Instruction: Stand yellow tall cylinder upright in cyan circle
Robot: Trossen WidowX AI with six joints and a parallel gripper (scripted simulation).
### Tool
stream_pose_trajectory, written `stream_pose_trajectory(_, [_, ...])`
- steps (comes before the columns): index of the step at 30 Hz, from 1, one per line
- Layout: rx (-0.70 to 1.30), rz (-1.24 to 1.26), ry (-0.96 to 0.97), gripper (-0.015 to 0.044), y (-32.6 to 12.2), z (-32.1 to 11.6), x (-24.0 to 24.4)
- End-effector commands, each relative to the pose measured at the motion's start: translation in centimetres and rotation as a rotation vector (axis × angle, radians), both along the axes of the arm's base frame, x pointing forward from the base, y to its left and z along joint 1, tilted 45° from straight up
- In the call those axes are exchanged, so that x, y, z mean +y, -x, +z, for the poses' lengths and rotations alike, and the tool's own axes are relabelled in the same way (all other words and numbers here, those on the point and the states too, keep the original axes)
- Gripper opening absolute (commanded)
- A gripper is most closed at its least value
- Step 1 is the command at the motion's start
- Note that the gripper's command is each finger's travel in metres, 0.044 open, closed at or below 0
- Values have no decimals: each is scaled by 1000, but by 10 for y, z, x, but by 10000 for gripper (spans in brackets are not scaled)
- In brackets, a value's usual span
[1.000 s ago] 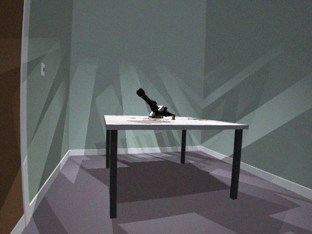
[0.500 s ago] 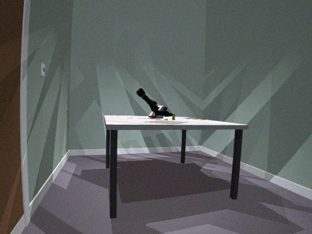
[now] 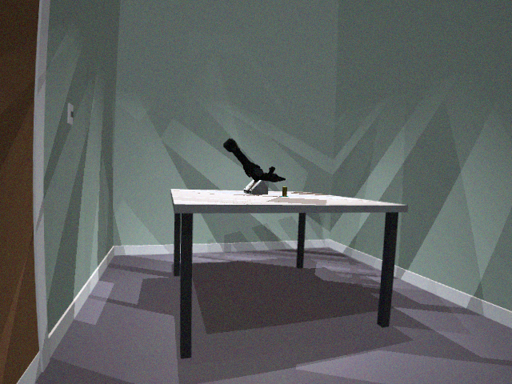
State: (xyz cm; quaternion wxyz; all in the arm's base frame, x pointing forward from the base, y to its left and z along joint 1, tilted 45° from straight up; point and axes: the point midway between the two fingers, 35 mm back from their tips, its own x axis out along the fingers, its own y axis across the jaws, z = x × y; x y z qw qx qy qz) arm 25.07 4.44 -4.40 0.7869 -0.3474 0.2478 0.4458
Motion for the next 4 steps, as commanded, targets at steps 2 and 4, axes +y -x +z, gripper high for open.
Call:
stream_pose_trajectory(2, [2,-3,-12,400,6,13,18])
stream_pose_trajectory(4, [0,-3,-14,400,6,15,20])
